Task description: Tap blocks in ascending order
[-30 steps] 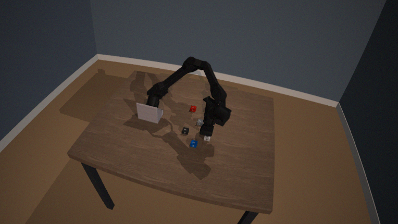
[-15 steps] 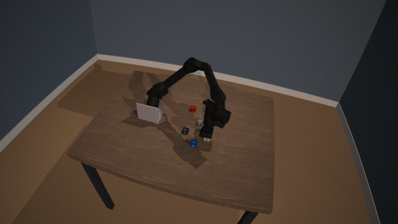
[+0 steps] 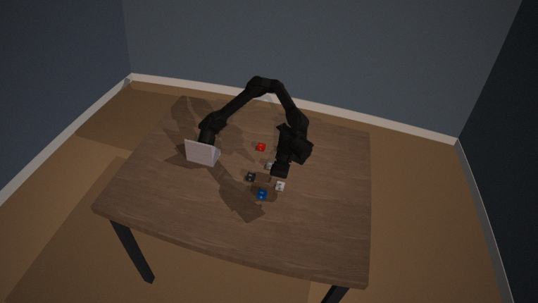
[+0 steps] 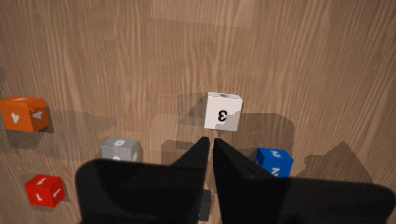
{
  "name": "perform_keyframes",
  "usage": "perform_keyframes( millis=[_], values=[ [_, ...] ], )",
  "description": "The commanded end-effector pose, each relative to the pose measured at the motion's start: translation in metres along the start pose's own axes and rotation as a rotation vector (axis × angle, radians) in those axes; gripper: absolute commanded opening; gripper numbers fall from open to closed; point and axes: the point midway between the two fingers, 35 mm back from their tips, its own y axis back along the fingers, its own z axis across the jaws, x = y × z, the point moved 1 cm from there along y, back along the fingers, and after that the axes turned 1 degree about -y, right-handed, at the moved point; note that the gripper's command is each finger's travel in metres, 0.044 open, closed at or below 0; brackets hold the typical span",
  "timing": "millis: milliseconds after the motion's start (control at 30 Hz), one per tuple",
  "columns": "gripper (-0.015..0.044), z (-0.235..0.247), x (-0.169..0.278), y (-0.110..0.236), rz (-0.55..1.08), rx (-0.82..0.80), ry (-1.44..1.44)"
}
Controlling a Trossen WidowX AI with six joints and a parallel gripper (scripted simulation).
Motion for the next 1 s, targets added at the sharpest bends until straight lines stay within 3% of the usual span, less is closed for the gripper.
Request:
perform_keyframes(
  millis=[0,200,567,833,967],
  values=[
    [0.002,-0.003,0.0,0.049,-0.017,0.011,0.003],
    [0.002,0.01,-0.001,0.059,-0.017,0.013,0.002],
    [0.002,0.189,0.016,0.056,-0.015,0.004,0.001],
    [0.002,0.192,0.017,0.054,-0.015,0.003,0.002],
    [0.002,0.192,0.014,0.008,-0.017,0.005,0.002]
  ],
)
